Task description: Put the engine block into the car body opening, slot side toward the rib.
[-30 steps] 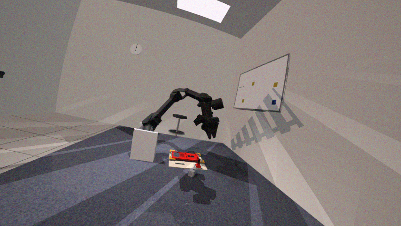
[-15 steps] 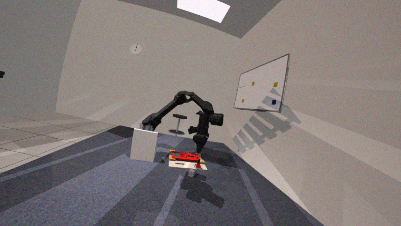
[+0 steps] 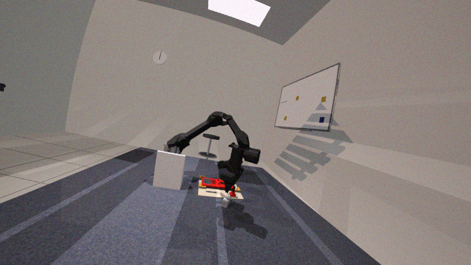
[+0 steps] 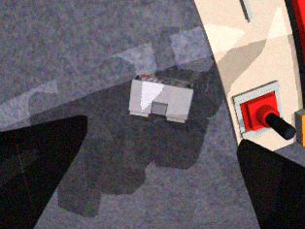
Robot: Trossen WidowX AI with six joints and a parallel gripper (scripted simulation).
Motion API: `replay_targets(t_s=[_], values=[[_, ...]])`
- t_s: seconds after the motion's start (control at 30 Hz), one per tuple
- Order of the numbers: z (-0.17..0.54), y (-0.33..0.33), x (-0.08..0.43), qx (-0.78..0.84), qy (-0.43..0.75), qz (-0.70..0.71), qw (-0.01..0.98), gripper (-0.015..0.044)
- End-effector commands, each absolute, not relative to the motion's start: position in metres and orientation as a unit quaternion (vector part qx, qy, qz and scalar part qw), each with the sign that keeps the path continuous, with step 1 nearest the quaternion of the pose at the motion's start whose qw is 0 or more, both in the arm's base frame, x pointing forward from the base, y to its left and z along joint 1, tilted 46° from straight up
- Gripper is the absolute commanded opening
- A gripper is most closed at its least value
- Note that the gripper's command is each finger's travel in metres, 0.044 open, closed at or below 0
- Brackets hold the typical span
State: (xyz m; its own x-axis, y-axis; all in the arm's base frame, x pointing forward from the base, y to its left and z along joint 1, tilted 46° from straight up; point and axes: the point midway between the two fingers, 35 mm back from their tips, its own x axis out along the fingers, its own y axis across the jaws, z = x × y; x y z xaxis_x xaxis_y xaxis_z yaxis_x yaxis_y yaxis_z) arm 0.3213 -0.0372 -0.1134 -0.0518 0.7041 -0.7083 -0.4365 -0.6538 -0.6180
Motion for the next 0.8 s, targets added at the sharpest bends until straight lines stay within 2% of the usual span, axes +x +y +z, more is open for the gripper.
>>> replay_targets(t_s=[0.0,0.77], values=[[-0.127,-0.022,0.315,-0.554,-0.118,0.718,0.404,0.0440],[-0.157,0.002,0.315,-0.542,-0.123,0.722,0.412,0.0440]])
